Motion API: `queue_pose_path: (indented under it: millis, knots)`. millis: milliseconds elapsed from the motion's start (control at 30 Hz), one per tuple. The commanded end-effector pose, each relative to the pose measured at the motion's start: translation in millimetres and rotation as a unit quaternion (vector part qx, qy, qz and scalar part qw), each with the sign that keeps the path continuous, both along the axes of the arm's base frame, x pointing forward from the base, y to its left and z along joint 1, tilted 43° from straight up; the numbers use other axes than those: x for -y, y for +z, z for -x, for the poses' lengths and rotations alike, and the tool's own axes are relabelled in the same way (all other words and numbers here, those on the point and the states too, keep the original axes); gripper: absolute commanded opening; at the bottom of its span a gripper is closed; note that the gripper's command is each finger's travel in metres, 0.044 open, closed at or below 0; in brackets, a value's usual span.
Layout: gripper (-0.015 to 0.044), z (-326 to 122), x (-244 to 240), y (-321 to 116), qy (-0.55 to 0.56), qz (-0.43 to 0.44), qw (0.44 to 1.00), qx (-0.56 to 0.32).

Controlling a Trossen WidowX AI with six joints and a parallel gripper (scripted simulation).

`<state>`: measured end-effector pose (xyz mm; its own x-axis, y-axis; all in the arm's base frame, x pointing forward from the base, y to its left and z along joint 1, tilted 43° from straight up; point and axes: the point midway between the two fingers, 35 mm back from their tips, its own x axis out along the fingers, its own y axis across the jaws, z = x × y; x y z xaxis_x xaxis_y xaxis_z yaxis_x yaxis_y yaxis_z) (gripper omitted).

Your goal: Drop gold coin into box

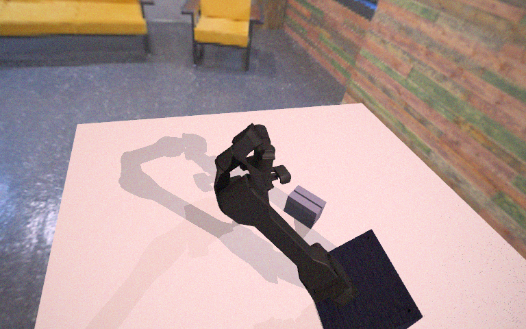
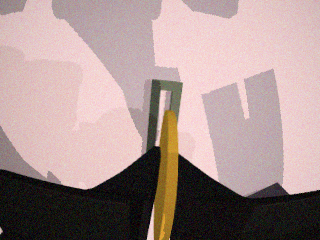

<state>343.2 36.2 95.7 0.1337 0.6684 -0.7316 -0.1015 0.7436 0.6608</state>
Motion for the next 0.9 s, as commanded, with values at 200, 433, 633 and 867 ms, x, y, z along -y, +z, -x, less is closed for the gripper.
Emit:
queue_pose_path:
  millis: [200,433,633,867]
  knots:
    - [0.0000,-0.9,19.3,18.9,-0.001,0.003,1.000,0.005]
    - [0.0000,1.5,31.5,31.9,-0.001,0.004,1.000,0.004]
    - [0.0000,4.4,41.7,43.2,-0.001,0.004,1.000,0.004]
    - [0.0000,8.7,53.1,56.7,-0.001,0.003,1.000,0.004]
